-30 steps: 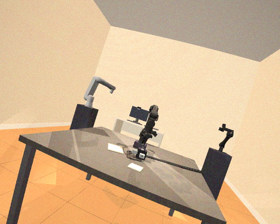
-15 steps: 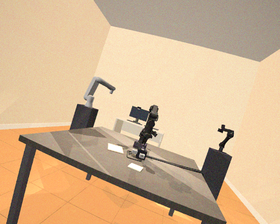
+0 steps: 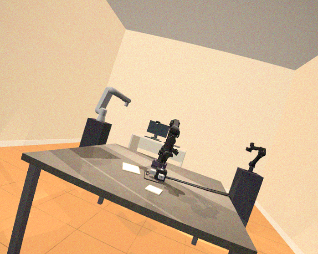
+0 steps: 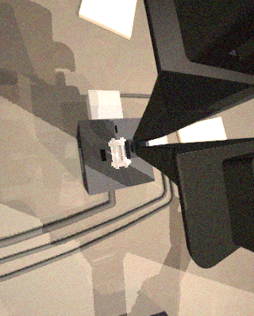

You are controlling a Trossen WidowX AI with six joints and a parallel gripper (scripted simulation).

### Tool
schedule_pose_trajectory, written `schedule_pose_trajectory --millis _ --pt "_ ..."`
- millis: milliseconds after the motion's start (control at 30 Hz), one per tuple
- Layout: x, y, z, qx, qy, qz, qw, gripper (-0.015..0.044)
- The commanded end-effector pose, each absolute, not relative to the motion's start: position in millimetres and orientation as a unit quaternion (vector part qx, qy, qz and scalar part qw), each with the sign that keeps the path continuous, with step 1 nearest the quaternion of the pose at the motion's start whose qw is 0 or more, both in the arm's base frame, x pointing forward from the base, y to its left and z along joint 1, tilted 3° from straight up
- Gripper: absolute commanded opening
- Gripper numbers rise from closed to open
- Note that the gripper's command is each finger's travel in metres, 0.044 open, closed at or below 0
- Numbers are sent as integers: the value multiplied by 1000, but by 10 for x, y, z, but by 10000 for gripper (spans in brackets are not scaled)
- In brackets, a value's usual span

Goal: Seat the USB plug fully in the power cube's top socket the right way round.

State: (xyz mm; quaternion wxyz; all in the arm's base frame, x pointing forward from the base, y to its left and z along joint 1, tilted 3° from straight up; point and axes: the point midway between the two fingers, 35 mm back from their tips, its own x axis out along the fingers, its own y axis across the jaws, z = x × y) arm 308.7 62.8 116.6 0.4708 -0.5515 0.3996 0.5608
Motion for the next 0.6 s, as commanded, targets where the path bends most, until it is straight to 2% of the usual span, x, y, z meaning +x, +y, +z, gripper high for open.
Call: schedule_pose_trajectory --millis 0,567 --pt "3088 635 1156 -549 400 561 474 0" --pt "3085 645 1136 -546 399 562 476 0"
